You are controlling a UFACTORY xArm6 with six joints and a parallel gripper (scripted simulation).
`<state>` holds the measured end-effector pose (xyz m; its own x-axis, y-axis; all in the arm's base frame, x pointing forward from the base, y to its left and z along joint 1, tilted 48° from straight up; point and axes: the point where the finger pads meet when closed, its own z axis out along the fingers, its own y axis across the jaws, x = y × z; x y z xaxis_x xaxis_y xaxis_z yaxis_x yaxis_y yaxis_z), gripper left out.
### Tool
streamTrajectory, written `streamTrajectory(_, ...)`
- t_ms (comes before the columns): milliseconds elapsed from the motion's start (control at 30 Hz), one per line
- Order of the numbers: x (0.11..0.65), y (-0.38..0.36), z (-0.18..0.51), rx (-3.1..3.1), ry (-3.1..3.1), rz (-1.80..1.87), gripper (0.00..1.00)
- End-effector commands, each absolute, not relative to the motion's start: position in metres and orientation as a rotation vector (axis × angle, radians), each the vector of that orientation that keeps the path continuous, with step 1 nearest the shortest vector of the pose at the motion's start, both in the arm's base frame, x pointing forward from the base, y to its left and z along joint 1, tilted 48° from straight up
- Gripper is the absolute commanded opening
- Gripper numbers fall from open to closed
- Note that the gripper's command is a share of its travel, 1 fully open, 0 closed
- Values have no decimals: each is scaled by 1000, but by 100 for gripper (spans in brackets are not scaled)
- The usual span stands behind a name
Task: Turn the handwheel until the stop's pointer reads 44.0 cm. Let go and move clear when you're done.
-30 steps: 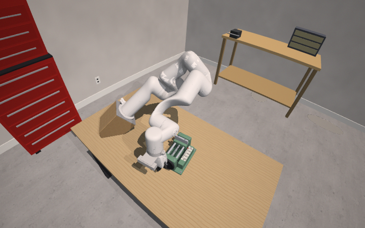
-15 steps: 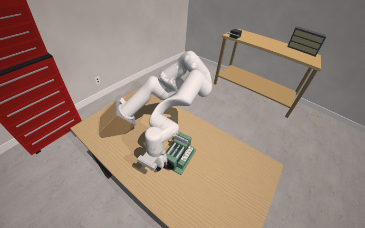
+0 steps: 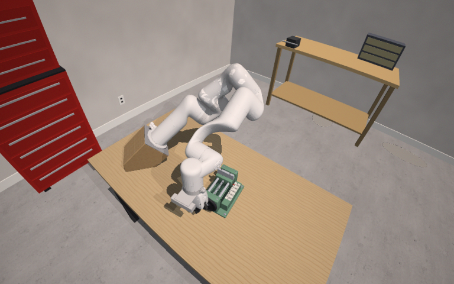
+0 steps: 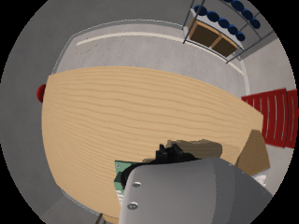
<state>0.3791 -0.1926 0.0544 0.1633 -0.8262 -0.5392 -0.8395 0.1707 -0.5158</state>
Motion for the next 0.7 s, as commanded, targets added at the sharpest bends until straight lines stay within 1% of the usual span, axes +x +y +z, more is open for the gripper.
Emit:
streamTrajectory(0, 379, -194, 55, -1622, 1631, 18, 6)
streamTrajectory(400, 379, -194, 55, -1622, 1631, 18, 6)
streamTrajectory(433, 379, -194, 55, -1622, 1631, 18, 57)
streamTrajectory(667, 379, -194, 55, -1622, 1631, 18, 57)
